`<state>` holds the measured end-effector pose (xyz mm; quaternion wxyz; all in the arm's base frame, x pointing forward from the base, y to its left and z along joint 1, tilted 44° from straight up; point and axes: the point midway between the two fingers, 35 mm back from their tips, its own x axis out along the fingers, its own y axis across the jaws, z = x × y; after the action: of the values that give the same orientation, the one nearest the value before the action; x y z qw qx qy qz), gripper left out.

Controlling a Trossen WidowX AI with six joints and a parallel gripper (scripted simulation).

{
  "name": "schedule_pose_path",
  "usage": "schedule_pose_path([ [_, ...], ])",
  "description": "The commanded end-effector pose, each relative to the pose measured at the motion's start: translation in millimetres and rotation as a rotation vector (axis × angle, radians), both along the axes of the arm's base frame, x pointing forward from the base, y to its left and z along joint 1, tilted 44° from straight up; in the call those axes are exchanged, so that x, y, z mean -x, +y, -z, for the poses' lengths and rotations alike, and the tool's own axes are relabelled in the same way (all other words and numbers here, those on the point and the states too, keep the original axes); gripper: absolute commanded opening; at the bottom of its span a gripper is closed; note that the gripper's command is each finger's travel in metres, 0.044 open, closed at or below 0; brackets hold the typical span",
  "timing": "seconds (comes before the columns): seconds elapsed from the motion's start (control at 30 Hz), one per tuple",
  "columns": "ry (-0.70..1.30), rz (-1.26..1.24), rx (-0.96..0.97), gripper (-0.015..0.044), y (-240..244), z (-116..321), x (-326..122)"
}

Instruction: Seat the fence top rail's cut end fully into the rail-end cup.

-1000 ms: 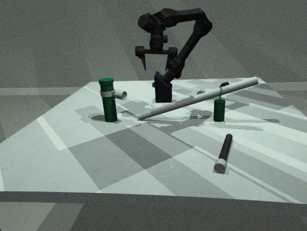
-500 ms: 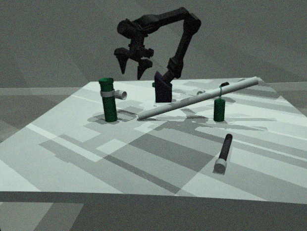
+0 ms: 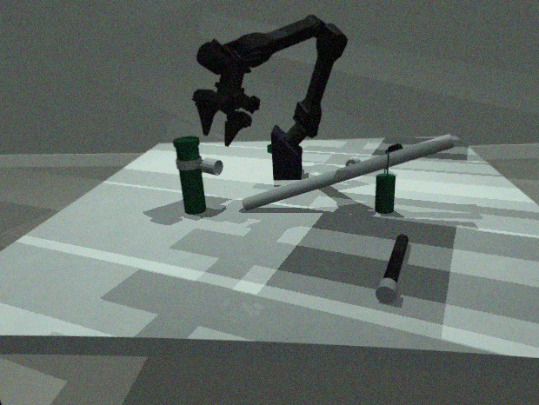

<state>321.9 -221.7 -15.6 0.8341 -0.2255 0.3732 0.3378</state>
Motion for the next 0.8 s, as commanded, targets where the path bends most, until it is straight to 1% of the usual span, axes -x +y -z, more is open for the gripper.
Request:
schedule_pose_path([
  [0.0,0.014,-0.003,-0.01,0.044,20,19,2],
  [0.77,0.014,-0.003,-0.01,0.044,31,43,-13],
])
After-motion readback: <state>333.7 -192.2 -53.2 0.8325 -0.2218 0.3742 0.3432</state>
